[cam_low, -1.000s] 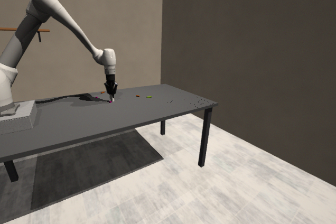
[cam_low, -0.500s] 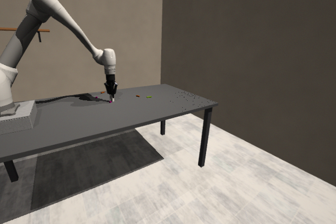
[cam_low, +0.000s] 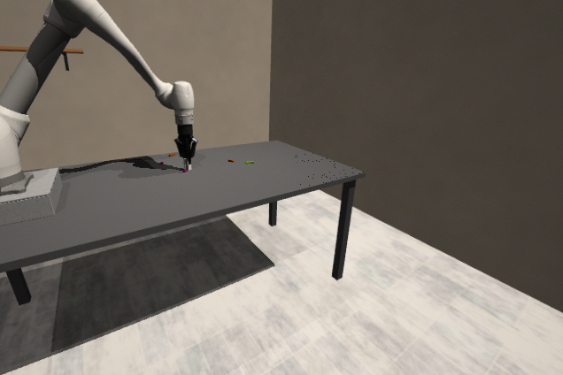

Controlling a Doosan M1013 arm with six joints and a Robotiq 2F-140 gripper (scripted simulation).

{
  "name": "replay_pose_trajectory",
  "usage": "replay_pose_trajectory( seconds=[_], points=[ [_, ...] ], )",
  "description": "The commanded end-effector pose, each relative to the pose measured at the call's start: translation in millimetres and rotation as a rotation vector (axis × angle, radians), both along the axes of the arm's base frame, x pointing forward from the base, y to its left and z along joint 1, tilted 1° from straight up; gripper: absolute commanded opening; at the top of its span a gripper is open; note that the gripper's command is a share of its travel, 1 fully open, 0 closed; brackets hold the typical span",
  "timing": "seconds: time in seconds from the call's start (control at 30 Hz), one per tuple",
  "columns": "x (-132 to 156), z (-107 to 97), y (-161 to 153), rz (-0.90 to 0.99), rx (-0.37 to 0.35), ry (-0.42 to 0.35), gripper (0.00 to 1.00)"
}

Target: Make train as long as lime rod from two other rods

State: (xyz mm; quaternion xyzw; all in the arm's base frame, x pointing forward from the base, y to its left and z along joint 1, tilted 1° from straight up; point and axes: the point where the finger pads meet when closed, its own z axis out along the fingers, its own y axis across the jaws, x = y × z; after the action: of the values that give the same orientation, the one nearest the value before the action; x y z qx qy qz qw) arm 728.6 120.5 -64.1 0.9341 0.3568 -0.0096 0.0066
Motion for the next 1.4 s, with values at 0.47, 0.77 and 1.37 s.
replay_pose_trajectory(
  seconds=[0.47, 0.77, 1.37],
  points=[
    [0, 0, 0, 0.0, 0.0, 0.0, 0.21],
    [0, 0, 0, 0.0, 0.0, 0.0, 0.23],
    [0, 27, 1, 0.0, 0.0, 0.0, 0.23]
  ],
)
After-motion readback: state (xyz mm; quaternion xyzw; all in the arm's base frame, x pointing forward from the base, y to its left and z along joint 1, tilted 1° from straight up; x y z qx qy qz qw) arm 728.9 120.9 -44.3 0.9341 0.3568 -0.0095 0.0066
